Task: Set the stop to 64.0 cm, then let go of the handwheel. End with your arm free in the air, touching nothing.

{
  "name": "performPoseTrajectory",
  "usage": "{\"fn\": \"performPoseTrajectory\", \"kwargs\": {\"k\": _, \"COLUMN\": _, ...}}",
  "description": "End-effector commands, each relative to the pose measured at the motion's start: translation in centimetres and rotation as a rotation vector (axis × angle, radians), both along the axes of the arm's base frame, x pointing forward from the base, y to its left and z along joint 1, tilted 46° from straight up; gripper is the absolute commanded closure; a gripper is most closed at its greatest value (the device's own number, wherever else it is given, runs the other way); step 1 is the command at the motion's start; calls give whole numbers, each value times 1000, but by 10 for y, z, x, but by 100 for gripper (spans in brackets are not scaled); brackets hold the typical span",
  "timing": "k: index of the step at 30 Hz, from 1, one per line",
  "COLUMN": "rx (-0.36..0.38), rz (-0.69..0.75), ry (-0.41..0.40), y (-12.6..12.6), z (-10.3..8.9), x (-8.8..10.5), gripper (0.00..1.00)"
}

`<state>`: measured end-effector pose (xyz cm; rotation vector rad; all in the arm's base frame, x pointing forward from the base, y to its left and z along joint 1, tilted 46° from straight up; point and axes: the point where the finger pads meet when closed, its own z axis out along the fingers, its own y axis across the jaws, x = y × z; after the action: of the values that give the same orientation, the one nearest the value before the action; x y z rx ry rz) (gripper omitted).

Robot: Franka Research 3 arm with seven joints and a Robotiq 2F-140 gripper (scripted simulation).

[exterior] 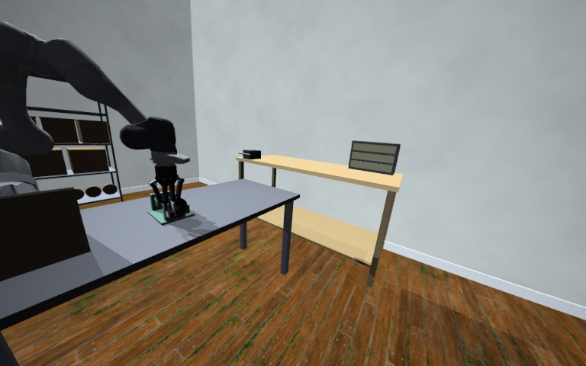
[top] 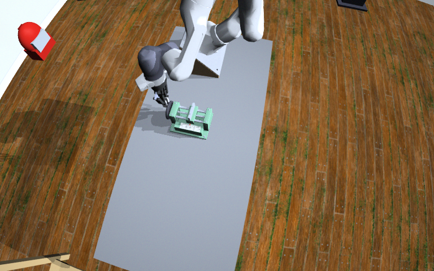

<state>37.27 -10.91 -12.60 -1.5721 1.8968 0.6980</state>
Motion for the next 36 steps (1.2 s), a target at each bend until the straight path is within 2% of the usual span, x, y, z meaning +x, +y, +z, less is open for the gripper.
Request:
{"fn": "performPoseTrajectory", "kwargs": {"k": 1, "rx": -2, "rz": 4, "ry": -4, "y": -11, "z": 9, "x": 0, "gripper": 96}}
{"fn": "performPoseTrajectory", "kwargs": {"k": 15, "rx": -2, "rz": 4, "ry": -5, "y": -29, "z": 24, "x": 15, "gripper": 96}}
{"fn": "performPoseTrajectory", "kwargs": {"k": 36, "rx": -2, "rz": 4, "ry": -4, "y": -35, "z": 24, "x": 41, "gripper": 96}}
